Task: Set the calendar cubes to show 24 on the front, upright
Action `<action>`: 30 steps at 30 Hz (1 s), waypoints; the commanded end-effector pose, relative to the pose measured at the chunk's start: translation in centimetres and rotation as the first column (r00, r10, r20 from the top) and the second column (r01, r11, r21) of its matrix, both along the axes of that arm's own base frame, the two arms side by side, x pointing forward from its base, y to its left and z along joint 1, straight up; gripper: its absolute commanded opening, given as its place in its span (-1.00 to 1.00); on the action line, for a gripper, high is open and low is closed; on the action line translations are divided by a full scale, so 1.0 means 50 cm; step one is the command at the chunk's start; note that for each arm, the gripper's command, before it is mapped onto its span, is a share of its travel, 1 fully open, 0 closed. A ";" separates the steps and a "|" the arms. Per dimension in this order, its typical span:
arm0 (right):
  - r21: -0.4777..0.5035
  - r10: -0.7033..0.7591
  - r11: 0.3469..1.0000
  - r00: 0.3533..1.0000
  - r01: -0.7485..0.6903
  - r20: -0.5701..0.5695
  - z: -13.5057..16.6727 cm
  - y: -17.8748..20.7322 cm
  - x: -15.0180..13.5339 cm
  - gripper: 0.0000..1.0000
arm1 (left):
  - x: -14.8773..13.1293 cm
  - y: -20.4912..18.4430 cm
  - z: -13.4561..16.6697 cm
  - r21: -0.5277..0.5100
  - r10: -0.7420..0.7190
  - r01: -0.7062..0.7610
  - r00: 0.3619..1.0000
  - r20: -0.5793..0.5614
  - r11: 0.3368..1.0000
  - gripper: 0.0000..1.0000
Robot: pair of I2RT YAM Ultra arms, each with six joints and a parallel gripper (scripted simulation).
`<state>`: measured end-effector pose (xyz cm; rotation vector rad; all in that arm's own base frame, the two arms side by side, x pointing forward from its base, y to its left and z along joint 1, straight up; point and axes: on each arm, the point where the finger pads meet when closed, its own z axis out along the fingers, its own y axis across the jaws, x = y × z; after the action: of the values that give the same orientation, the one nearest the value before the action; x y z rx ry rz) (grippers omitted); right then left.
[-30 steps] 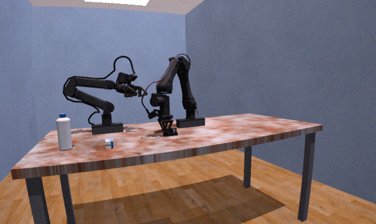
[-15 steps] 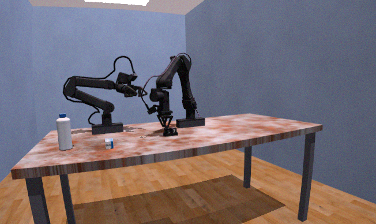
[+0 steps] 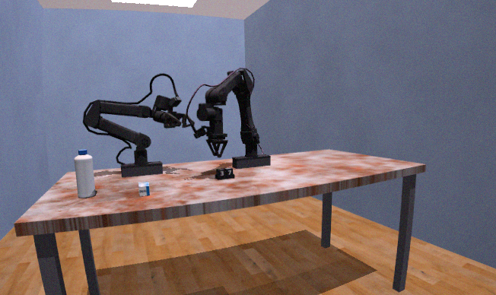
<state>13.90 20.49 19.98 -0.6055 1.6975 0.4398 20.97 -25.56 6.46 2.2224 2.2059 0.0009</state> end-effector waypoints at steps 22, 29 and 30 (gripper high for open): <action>0.019 -0.013 1.000 1.000 0.013 0.004 0.018 -0.001 0.002 1.00 | -0.016 0.060 0.040 -0.416 0.585 -0.543 0.810 -0.031 0.730 1.00; 0.019 -0.013 1.000 1.000 0.013 0.004 0.018 -0.001 0.002 1.00 | -0.032 0.086 0.040 -0.467 0.657 -0.602 0.752 -0.057 0.648 1.00; 0.019 -0.013 1.000 1.000 0.013 0.004 0.018 -0.001 0.002 1.00 | -0.034 0.088 0.039 -0.470 0.661 -0.605 0.748 -0.059 0.643 1.00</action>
<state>13.90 20.49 19.98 -0.6055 1.6975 0.4398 18.34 -20.73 7.25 1.2351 2.4983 -0.3083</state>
